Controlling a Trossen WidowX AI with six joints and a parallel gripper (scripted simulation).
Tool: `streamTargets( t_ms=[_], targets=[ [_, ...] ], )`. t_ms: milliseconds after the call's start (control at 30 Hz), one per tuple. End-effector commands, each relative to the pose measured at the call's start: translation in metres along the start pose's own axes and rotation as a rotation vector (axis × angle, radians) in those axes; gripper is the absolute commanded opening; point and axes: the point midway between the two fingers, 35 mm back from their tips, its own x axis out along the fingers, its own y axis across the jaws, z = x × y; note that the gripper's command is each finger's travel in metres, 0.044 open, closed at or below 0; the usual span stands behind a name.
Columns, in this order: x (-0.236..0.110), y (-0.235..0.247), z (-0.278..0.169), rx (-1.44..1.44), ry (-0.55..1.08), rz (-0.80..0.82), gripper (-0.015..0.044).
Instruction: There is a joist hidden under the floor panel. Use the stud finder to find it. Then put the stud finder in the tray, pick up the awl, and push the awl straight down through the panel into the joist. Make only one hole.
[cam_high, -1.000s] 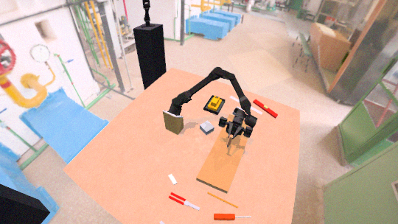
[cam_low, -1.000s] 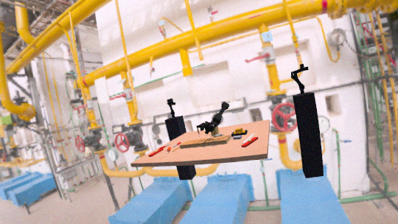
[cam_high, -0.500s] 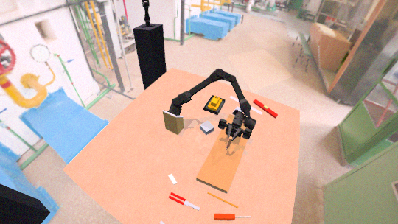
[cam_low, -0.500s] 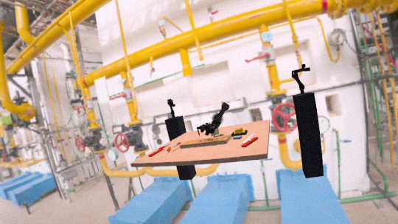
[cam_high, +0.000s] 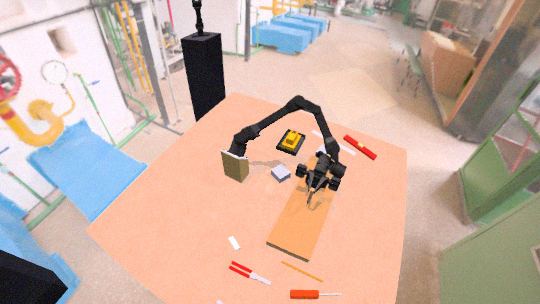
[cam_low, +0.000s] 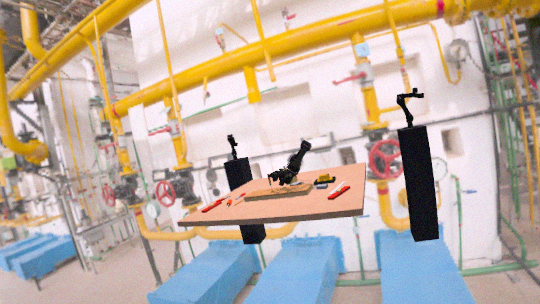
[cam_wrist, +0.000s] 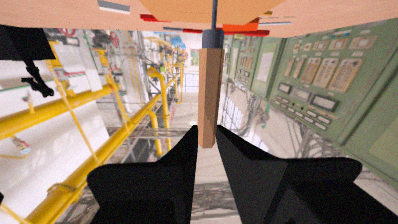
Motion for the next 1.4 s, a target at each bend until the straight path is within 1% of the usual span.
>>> streamTargets(
  t_ms=[0, 500, 1367],
  targets=[
    [0.0, -0.001, 0.004, 0.009, 0.001, 0.001, 0.0],
    [-0.001, -0.001, 0.027, 0.009, 0.001, 0.001, 0.0],
    [-0.001, 0.001, 0.026, -0.001, 0.008, 0.002, 0.0]
  ],
)
